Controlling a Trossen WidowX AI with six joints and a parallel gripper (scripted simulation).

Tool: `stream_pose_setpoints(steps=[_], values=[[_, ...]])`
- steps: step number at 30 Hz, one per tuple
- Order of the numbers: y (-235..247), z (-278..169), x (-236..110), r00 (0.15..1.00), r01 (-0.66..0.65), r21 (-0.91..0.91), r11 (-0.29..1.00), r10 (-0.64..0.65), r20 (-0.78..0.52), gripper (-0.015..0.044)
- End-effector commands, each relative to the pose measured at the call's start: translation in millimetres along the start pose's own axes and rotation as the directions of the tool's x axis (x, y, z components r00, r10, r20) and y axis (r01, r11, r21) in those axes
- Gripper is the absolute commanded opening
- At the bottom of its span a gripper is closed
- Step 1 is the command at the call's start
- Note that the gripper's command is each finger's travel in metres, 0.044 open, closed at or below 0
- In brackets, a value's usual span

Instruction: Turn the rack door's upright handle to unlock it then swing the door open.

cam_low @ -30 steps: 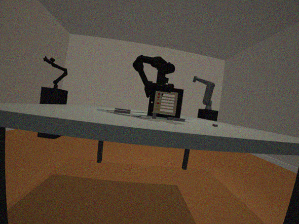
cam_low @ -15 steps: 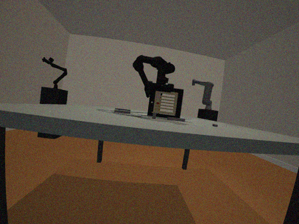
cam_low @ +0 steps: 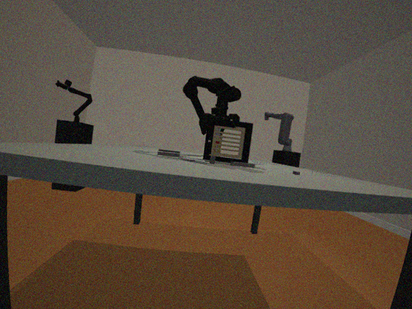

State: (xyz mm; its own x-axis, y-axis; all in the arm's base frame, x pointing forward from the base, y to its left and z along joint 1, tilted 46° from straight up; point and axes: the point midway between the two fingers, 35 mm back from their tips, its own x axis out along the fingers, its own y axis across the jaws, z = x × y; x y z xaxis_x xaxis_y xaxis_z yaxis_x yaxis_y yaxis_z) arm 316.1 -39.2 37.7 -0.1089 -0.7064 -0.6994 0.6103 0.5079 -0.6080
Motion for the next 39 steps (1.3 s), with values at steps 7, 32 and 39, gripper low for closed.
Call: stream_pose_setpoints(steps=[7, 32, 39], values=[[0.0, 0.3, 0.2, 1.0, -0.001, 0.439, 0.899, 0.001, 0.002, 0.0023], [0.0, 0.3, 0.2, 1.0, -0.002, 0.994, 0.107, 0.0, 0.002, 0.0023], [0.0, 0.3, 0.2, 1.0, -0.002, 0.994, 0.107, 0.0, 0.002, 0.0128]])
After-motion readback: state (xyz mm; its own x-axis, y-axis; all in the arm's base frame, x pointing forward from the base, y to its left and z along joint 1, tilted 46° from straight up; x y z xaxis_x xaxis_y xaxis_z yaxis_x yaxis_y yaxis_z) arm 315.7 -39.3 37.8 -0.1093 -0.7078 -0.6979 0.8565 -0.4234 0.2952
